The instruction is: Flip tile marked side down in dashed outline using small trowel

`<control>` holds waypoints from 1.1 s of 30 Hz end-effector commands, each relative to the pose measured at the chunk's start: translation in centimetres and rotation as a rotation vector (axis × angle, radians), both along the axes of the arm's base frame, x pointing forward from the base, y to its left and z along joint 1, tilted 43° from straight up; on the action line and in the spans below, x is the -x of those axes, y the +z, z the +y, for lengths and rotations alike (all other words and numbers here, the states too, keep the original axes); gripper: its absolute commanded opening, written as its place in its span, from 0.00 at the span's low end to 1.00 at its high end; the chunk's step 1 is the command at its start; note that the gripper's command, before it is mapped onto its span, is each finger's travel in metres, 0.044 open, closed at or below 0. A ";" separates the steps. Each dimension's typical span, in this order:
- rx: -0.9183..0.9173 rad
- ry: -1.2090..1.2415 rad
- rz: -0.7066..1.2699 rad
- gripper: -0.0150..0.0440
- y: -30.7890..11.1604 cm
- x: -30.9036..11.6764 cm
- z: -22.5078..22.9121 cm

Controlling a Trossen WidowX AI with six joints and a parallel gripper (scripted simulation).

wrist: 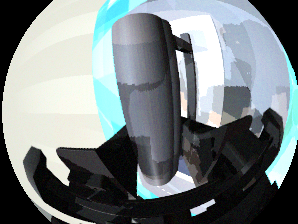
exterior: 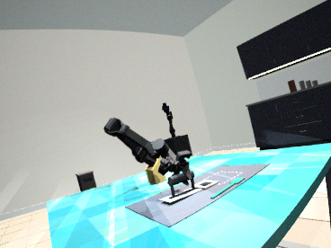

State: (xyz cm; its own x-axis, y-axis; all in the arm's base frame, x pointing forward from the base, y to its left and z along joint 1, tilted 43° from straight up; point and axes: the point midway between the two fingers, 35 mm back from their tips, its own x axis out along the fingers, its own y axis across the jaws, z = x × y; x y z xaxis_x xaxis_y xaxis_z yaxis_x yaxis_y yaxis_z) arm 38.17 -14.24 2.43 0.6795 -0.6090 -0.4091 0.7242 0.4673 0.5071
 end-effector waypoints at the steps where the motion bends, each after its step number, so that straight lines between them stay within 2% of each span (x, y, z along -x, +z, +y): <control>1: -0.033 0.011 -0.011 0.25 0.3 -0.2 0.4; 7: -0.100 0.012 -0.022 0.25 1.2 -0.3 1.0; 33: -0.105 0.012 -0.023 0.25 0.9 -1.2 6.7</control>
State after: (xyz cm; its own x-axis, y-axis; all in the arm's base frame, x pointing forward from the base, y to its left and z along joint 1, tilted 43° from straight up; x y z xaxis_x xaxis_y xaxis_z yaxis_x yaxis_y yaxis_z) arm 38.95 -8.38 3.40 0.6872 -0.5628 -0.4593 0.7156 0.4154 0.5616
